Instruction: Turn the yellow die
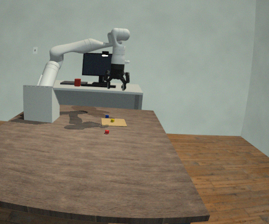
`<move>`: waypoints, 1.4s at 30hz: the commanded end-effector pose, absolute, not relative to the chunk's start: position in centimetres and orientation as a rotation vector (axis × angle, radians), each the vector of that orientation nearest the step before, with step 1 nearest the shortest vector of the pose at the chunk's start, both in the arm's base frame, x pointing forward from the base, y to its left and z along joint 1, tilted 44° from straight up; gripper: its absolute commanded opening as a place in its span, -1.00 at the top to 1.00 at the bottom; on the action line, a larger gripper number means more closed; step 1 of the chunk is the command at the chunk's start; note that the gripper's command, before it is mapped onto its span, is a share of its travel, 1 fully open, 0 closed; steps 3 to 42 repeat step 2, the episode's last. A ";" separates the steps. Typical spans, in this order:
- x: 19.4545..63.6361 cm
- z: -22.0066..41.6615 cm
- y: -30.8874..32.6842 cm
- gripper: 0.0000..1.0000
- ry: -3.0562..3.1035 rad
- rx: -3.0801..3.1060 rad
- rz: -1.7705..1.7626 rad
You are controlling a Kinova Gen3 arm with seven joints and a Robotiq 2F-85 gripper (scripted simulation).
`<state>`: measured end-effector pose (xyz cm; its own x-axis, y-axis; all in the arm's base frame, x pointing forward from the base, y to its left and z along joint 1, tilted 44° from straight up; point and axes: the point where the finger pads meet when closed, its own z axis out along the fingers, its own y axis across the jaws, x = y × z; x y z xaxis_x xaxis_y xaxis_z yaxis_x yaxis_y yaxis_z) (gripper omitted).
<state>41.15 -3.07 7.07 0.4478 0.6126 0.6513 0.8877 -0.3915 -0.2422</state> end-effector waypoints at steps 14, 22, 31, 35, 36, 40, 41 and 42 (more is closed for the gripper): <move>41.1 7.3 -3.3 -1.00 -1.247 -2.135 -0.626; 41.1 7.3 -3.3 -1.00 -1.247 -2.135 -0.626; 41.1 7.3 -3.3 -1.00 -1.247 -2.135 -0.626; 41.1 7.3 -3.3 -1.00 -1.247 -2.135 -0.626; 41.1 7.3 -3.3 -1.00 -1.247 -2.135 -0.626; 41.1 7.3 -3.3 -1.00 -1.247 -2.135 -0.626; 41.1 7.3 -3.3 -1.00 -1.247 -2.135 -0.626; 41.1 7.3 -3.3 -1.00 -1.247 -2.135 -0.626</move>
